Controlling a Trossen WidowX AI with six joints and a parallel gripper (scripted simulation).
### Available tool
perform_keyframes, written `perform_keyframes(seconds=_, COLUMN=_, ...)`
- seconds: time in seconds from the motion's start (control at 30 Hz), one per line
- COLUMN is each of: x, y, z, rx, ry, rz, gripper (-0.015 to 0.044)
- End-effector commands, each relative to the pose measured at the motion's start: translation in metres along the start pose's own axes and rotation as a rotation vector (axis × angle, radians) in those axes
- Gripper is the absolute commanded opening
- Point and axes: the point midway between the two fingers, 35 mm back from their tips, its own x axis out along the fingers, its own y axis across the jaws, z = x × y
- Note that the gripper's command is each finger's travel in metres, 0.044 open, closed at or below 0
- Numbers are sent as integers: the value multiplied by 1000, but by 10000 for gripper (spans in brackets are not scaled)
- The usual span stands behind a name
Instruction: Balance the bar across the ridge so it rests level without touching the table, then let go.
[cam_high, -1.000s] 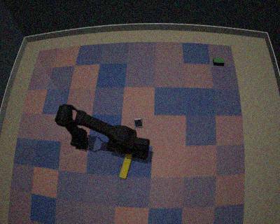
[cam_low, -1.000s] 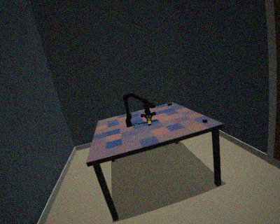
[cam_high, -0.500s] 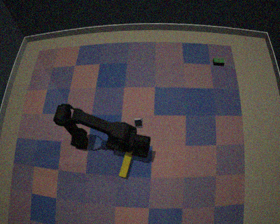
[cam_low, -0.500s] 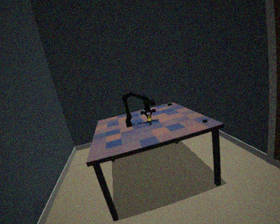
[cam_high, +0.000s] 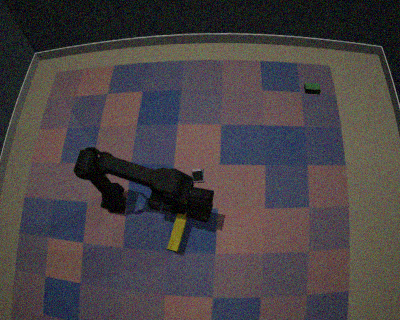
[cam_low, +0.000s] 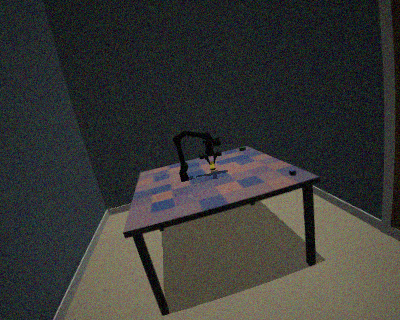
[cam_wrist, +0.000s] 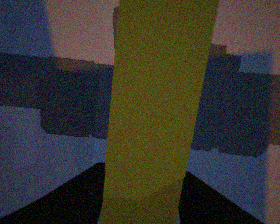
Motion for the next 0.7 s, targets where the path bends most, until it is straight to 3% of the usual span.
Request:
perform_keyframes(seconds=0.0, x=-13, y=1, z=0, rx=4, ry=2, rz=-12, gripper=0)
perform_keyframes(seconds=0.67, x=-24, y=-9, z=48, rx=-82, ry=-2, rz=-13, gripper=0)
